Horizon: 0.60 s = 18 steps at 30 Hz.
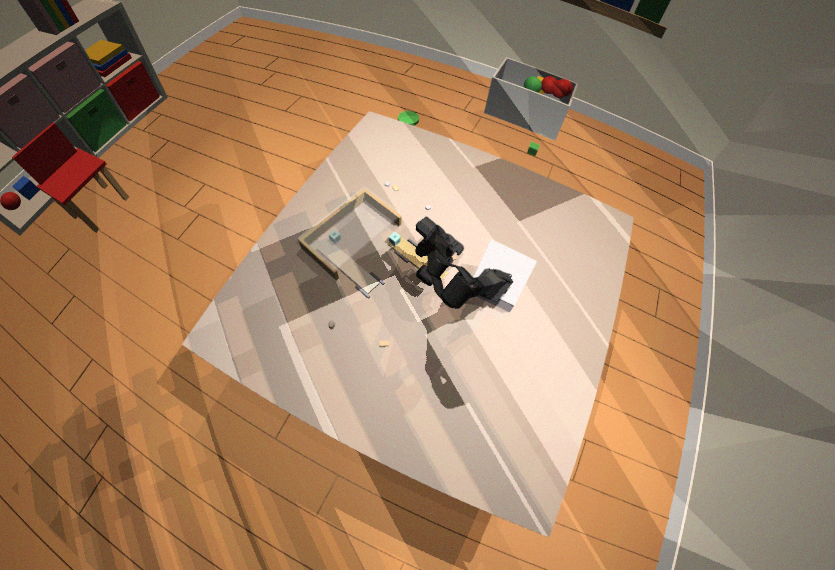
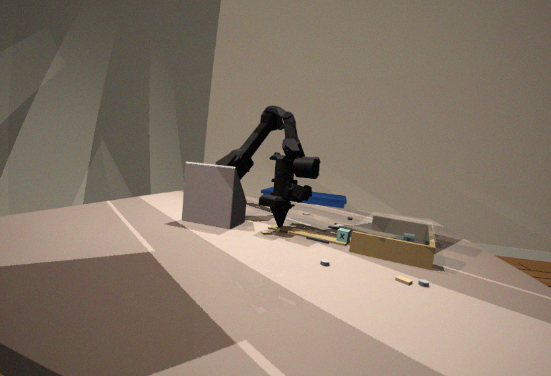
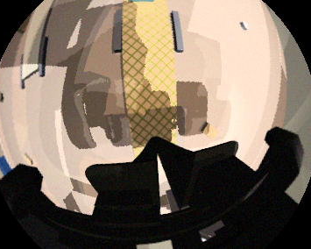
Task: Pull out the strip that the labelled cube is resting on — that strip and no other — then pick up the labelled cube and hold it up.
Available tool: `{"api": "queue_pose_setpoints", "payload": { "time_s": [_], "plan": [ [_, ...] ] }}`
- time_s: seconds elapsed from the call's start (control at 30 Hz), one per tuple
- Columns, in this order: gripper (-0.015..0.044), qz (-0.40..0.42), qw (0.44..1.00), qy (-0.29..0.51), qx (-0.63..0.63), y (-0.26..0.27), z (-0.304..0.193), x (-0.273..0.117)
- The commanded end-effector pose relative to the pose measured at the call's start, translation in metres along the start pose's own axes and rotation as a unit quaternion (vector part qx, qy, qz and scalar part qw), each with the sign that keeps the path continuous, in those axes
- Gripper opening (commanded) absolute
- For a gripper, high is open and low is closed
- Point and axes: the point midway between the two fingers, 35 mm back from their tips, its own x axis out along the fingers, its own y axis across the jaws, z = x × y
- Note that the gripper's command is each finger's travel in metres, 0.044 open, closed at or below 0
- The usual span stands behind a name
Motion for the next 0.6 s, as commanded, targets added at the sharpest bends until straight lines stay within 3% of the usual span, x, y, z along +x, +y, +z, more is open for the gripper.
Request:
{"api": "queue_pose_setpoints", "payload": {
  "time_s": [0.0,0.57],
  "plan": [
    [0.0,0.0,1.0,0.013,0.005,-0.0011,-0.0147,0.0038],
    [0.0,0.0,1.0,0.013,0.005,-0.001,-0.0192,0.0037]
  ]
}}
